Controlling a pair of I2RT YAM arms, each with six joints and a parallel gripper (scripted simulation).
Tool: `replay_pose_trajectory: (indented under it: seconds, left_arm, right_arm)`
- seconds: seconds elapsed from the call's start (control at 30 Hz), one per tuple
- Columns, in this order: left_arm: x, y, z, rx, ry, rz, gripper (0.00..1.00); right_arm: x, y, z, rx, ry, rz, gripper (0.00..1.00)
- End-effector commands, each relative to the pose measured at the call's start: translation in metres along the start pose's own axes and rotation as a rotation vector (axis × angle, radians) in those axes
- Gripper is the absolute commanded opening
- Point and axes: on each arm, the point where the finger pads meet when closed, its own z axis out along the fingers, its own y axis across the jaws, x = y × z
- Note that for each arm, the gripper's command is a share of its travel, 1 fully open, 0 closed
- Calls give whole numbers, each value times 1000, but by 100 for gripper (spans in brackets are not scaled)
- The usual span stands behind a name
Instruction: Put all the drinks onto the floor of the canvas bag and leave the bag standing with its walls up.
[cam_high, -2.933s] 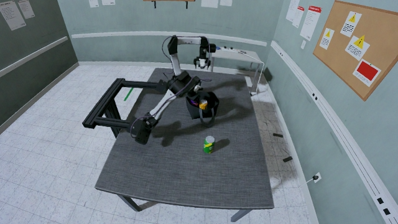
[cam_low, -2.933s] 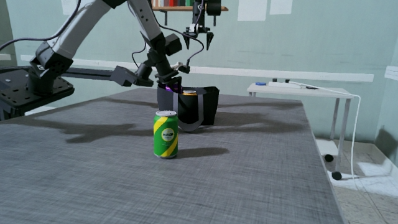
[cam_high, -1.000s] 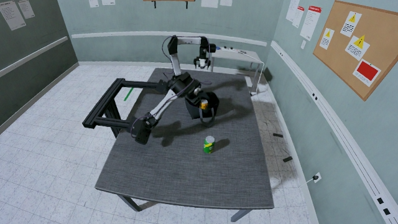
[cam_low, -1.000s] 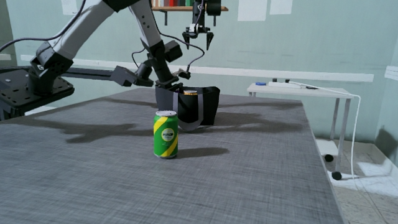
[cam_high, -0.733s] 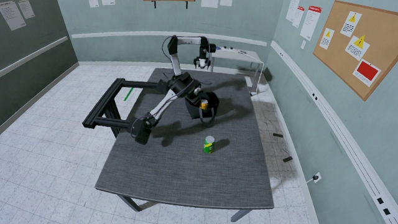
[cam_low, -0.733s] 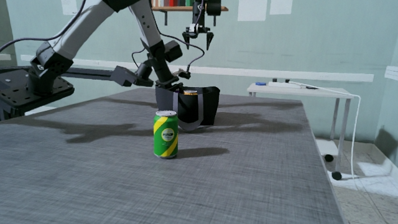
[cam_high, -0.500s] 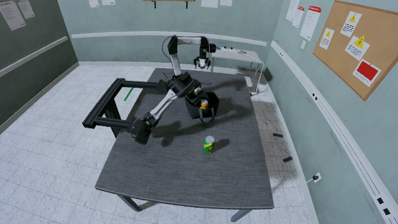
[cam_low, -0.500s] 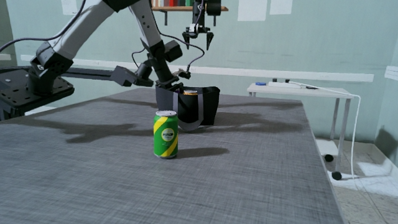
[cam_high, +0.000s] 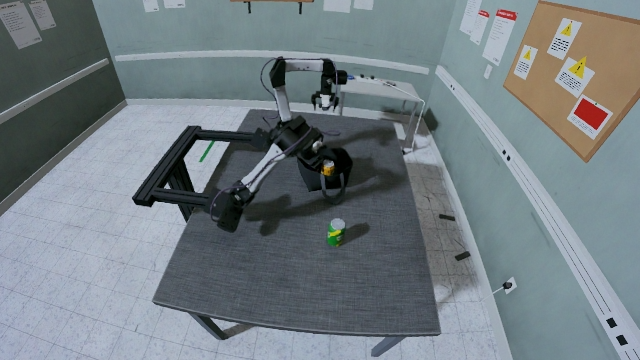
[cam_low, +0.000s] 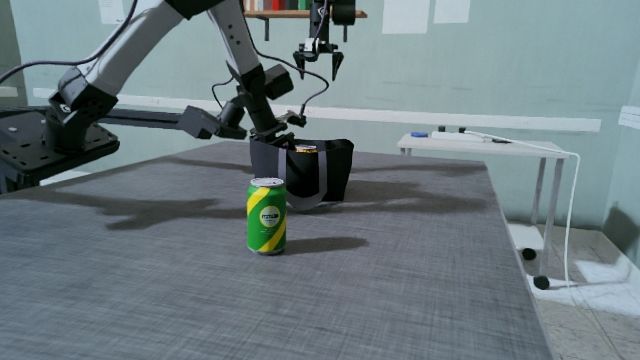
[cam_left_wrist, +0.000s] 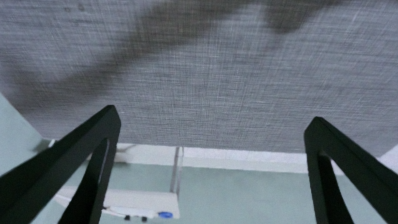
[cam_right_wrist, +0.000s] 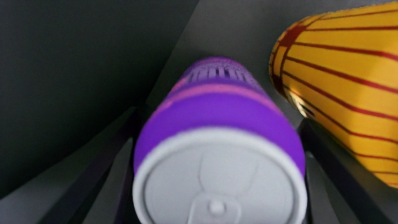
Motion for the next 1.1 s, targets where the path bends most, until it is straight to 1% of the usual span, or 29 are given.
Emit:
replay_pose_trajectory:
  seconds: [0.0, 0.33, 0.47, 0.5, 0.53, 0.9, 1.03, 1.07]
  left_arm:
    - [4, 5, -7, -19, 16, -20, 100]
    - [4, 5, -7, -19, 16, -20, 100]
    - [4, 5, -7, -19, 16, -20, 100]
    - [4, 5, -7, -19, 16, -20, 100]
    - [4, 5, -7, -19, 16, -20, 100]
    - [4, 5, -7, -19, 16, -20, 100]
    - [4, 5, -7, -19, 16, -20, 100]
    - [4, 5, -7, -19, 16, -20, 100]
  right_arm:
    - [-26, 0, -31, 1, -48, 11, 86]
    - [-39, -2, -61, 3, -47, 14, 86]
    - [-42, 3, -57, -1, -58, 13, 86]
    - [-36, 0, -65, 3, -44, 10, 86]
    - [-41, -2, -71, 2, -39, 9, 86]
    - [-55, -2, -102, 0, -40, 13, 86]
    - [-59, 3, -99, -5, -52, 13, 86]
    - [-54, 1, -106, 1, -24, 1, 86]
